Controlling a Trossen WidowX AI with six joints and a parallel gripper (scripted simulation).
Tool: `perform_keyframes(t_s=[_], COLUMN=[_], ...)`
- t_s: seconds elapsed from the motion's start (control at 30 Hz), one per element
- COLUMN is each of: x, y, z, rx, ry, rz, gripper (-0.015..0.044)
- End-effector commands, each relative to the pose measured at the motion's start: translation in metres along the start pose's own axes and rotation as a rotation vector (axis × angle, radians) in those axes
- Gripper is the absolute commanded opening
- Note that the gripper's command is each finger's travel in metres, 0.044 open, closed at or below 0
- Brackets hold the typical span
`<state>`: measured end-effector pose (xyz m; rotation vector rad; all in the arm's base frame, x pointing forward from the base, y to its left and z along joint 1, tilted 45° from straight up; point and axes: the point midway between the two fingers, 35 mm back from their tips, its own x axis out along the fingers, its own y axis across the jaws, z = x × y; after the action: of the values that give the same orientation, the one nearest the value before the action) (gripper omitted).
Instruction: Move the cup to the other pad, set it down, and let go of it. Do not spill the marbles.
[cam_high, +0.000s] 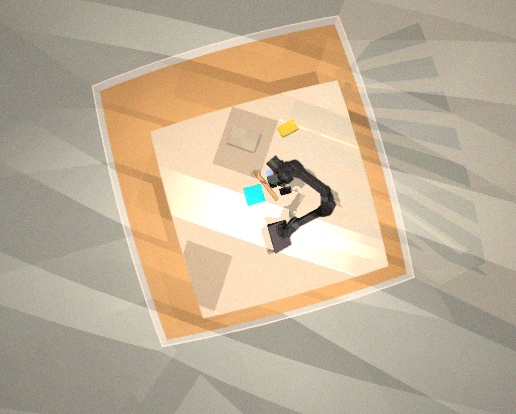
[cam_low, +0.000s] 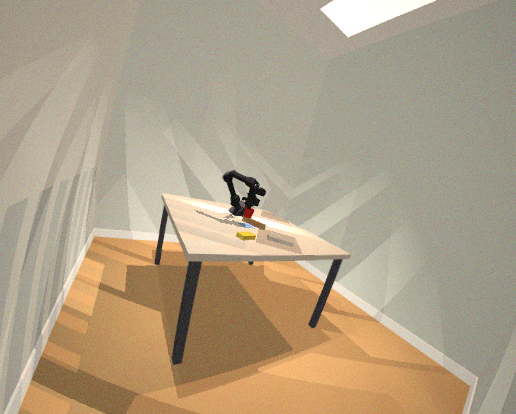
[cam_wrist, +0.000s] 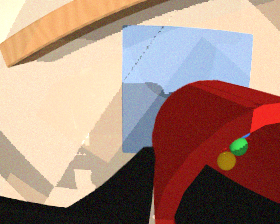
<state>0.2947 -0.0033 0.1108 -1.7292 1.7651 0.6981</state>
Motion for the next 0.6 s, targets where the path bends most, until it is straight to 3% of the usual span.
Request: perform_keyframes(t_s=[0.0,0.57], x=[0.0000,-0.0001], y=[0.0000,0.0010], z=[0.0000,0.0026], rx=[0.000,0.000], ry=[0.000,0.000], rz=[0.000,0.000], gripper=[0.0000,0.0000])
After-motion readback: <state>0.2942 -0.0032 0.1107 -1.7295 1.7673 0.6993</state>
